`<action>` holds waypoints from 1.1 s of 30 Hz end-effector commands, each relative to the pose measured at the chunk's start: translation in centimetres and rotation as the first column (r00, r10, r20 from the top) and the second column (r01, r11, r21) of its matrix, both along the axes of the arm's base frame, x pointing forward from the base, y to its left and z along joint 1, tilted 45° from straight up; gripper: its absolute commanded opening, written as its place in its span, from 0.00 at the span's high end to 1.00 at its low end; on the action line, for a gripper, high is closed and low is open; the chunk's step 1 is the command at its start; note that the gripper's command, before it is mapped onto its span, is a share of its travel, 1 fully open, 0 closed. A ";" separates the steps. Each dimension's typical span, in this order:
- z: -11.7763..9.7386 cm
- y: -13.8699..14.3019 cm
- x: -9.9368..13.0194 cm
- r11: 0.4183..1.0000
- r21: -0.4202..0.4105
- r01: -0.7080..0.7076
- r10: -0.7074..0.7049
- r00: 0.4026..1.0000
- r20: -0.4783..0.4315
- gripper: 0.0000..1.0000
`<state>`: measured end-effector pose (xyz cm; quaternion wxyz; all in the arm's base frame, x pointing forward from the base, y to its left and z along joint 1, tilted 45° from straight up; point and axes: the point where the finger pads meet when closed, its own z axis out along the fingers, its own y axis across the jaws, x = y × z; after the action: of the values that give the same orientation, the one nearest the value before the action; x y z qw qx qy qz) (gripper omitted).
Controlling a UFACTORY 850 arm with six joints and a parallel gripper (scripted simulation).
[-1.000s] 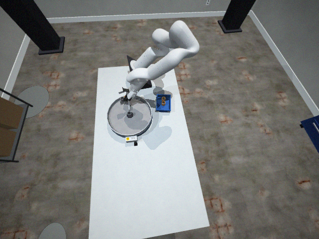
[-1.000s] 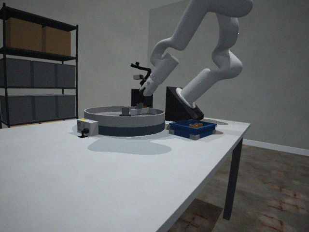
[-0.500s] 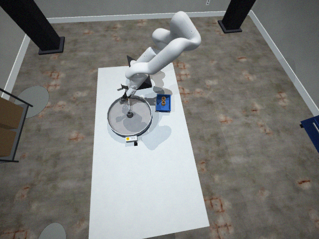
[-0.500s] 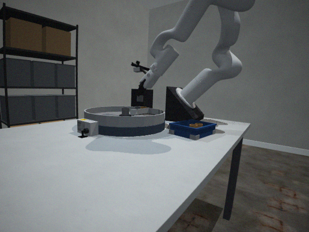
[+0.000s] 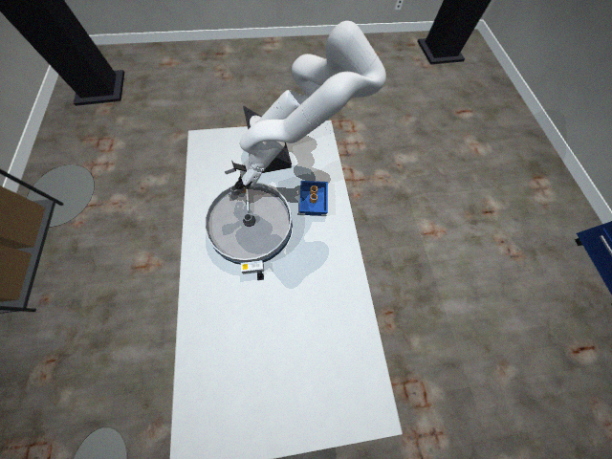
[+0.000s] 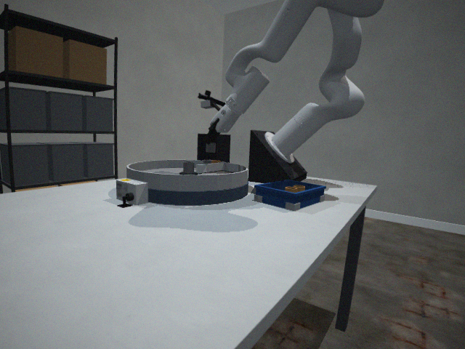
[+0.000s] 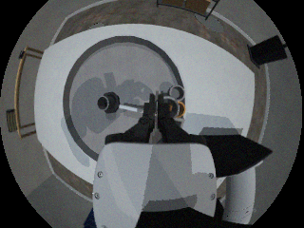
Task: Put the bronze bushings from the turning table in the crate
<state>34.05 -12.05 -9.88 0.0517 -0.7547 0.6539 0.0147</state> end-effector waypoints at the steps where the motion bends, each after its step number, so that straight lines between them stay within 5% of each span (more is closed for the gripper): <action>1: 0.0 0.0 0.2 1.000 -0.001 0.000 0.000 1.000 0.001 1.00; 9: 0.1 0.1 1.4 1.000 -0.001 0.000 0.000 1.000 0.001 1.00; 33: 0.4 1.1 10.8 1.000 -0.001 0.000 0.000 1.000 0.001 1.00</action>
<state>43.40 -11.01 -9.57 0.0480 -0.7551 0.6538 0.0036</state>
